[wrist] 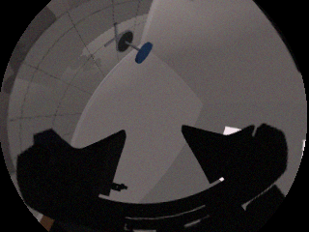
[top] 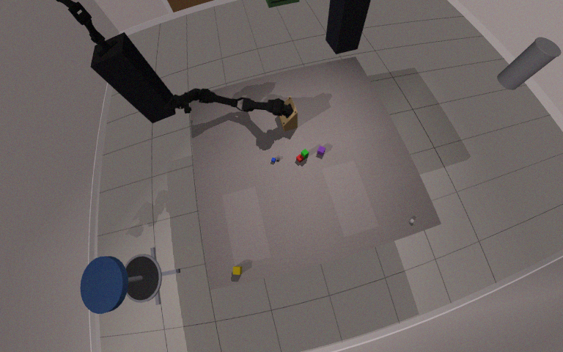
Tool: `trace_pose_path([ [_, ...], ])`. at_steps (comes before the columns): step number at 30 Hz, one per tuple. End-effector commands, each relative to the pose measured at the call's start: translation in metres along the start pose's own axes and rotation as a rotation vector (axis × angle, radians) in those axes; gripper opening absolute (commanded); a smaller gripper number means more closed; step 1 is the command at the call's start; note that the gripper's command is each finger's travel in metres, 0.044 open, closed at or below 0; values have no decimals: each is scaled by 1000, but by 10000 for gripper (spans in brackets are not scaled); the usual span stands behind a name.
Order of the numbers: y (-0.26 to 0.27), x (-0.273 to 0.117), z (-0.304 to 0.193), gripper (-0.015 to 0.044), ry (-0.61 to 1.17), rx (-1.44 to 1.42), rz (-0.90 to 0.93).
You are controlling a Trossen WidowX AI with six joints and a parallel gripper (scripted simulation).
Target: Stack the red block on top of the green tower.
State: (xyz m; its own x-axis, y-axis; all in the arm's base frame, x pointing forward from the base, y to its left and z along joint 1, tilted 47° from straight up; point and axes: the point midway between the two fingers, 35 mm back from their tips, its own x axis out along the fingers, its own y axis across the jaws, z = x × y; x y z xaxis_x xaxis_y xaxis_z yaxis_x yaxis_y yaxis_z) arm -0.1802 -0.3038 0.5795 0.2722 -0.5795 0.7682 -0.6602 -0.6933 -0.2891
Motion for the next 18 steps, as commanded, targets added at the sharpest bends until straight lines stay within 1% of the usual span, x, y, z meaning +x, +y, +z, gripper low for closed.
trace_pose_path([
  [1,-2,0,0,426,0,-3,-3],
  [2,-7,1,-2,440,1,-14,-12],
  [4,-28,3,-6,440,2,-55,-50],
  [7,-85,7,-12,440,5,-164,-149],
  [10,-119,7,-14,440,5,-229,-208],
  [18,-256,-9,7,440,-3,-545,-471],
])
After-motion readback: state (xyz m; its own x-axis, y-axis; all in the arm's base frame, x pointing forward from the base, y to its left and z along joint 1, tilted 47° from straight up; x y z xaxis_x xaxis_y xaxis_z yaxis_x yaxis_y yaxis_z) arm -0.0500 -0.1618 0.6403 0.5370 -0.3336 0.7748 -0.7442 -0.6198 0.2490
